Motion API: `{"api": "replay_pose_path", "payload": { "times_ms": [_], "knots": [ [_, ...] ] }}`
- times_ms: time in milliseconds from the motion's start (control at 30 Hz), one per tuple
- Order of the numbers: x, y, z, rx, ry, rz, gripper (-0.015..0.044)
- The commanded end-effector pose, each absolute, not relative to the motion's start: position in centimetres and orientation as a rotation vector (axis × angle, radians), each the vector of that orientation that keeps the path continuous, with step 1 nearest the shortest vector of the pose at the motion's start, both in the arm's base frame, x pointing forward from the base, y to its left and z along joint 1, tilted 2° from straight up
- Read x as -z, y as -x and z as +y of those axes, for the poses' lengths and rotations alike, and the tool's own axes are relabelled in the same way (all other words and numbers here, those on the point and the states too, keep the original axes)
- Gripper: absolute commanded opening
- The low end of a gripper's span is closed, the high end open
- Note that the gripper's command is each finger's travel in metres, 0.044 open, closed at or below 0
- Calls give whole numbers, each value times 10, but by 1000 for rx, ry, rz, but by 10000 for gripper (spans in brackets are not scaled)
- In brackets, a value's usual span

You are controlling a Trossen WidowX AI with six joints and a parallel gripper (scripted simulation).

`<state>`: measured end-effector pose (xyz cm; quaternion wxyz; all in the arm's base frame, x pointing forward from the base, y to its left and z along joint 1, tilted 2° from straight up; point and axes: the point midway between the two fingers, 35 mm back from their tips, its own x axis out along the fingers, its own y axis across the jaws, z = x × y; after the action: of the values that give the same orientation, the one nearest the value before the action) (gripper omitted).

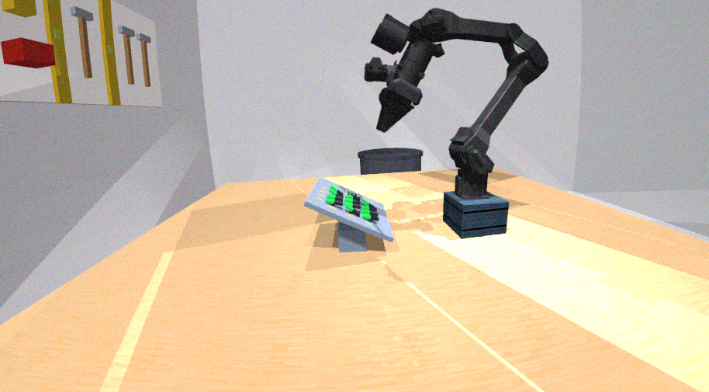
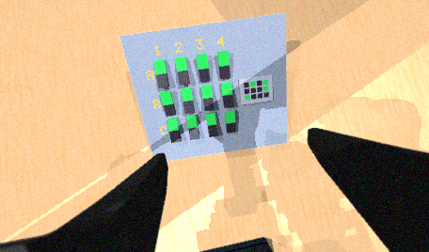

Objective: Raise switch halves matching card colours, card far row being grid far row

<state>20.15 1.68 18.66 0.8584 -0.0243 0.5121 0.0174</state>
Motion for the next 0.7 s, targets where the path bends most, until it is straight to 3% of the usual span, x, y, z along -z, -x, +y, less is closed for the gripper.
{"api": "replay_pose_path", "payload": {
  "times_ms": [0, 233, 467, 667],
  "knots": [
    [-185, -203, 18, -36, 51, 1076, 374],
    [-116, -260, 53, -29, 38, 1102, 190],
    [-106, -265, 58, -28, 37, 1102, 6],
    [-76, -279, 58, -28, 37, 1077, 0]
  ]
}}
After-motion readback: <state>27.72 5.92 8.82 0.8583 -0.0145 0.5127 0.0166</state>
